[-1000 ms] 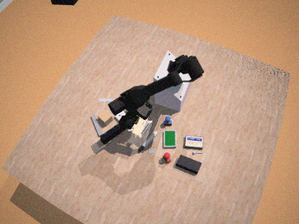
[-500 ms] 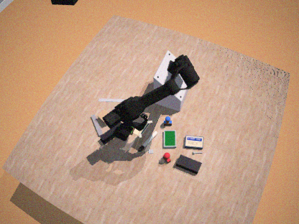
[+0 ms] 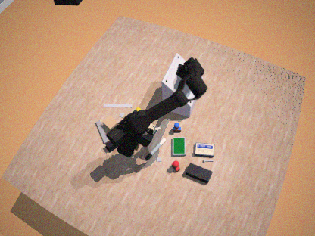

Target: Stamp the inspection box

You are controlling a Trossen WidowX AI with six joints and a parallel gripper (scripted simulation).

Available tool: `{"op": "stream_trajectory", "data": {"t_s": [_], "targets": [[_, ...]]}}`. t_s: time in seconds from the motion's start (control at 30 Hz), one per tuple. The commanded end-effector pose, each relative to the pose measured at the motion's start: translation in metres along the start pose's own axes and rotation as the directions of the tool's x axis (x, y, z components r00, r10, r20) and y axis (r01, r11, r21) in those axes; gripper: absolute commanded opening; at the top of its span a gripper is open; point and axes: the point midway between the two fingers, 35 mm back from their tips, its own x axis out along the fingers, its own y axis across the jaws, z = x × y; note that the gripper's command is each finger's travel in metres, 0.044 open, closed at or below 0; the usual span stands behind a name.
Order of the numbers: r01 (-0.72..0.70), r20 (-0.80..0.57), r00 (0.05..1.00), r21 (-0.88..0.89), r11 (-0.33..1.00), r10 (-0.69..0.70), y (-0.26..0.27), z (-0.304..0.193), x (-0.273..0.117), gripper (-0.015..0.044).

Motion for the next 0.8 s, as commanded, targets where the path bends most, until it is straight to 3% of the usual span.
{"op": "stream_trajectory", "data": {"t_s": [0.0, 0.77], "targets": [[-0.003, 0.005, 1.0, 0.006, 1.0, 0.003, -0.001, -0.001, 0.007, 0.0], [-0.003, 0.006, 1.0, 0.006, 1.0, 0.003, -0.002, -0.001, 0.046, 0.0]]}}
